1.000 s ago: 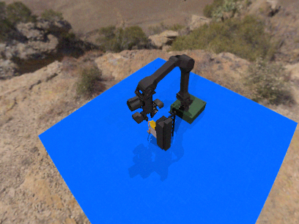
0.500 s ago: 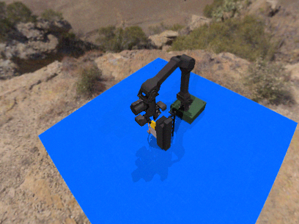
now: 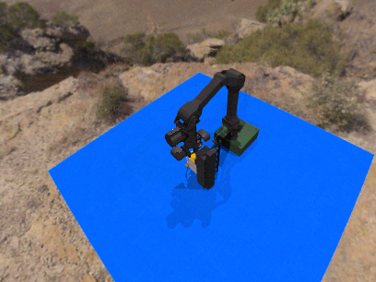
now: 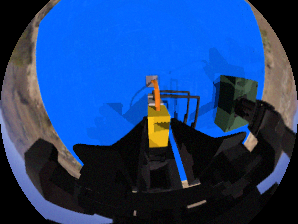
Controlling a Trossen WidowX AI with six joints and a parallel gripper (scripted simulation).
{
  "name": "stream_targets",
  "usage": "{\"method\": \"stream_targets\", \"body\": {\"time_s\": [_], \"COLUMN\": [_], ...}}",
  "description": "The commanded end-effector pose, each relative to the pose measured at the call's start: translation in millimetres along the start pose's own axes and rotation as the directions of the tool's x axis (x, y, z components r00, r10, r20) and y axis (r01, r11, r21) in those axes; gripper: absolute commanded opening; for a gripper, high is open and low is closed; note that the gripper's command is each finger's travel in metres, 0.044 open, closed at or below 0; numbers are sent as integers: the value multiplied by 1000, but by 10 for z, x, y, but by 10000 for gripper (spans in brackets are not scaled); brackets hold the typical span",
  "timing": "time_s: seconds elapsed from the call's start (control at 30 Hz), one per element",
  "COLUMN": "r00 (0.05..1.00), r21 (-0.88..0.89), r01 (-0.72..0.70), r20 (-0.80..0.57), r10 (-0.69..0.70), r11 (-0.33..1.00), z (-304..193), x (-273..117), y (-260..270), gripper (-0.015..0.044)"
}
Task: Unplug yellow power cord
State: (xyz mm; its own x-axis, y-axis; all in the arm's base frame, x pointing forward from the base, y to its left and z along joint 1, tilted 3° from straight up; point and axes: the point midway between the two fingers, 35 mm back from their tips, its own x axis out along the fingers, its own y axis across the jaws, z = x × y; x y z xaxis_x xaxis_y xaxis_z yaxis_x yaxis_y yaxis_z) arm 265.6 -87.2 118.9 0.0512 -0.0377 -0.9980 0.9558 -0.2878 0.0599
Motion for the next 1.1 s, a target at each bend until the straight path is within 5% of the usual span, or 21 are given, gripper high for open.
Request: {"method": "stream_targets", "body": {"time_s": [0.0,0.3,1.07], "r00": [1000,1000,1000], "r21": [0,0,2], "r01": [-1,-1,-1], "r20": [0,0,3], "r10": [1,1,1], "r11": [1000,1000,1000], "z": [0,0,326], "x": [-6,-6,-8], "y": [2,2,21], "gripper": [81,2,0]}}
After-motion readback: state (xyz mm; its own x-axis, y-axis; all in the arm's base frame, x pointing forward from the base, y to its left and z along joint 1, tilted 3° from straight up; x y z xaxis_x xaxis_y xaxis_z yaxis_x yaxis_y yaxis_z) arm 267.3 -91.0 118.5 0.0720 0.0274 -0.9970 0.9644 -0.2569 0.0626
